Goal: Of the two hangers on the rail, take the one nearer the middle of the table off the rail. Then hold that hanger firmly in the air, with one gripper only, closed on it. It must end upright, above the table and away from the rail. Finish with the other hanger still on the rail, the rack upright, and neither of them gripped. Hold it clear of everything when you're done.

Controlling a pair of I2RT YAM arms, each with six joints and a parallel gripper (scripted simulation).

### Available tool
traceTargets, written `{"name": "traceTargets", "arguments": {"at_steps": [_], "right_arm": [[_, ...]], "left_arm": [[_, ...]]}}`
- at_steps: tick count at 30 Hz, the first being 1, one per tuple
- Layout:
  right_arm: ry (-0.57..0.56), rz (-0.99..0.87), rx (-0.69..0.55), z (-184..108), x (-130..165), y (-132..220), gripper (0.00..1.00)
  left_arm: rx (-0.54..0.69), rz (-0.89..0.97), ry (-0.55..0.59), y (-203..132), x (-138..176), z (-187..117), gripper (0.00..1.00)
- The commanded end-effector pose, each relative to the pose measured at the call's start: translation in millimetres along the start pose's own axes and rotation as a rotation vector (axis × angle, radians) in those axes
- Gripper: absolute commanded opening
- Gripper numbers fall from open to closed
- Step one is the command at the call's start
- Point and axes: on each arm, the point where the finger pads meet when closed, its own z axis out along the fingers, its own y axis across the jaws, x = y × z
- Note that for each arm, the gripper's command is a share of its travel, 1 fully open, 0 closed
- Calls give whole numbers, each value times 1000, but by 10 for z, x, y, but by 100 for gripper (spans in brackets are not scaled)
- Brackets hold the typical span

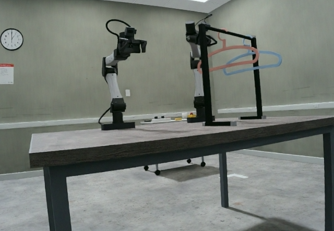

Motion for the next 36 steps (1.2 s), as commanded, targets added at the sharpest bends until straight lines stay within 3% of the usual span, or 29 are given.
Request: {"name": "traceTargets", "arguments": {"at_steps": [1,10,11,14,36], "right_arm": [[-19,-2,-1,-20,-68,1,100],[-19,-2,-1,-20,-68,1,100],[-19,-2,-1,-20,-68,1,100],[-19,-2,-1,-20,-68,1,100],[-19,-2,-1,-20,-68,1,100]], "left_arm": [[19,-6,-9,-51,-28,108,54],[18,-3,-6,-62,-17,263,54],[31,-38,-39,4,-169,165,54],[18,-2,-5,-63,-15,346,54],[20,-9,-13,-61,-53,734,54]]}}
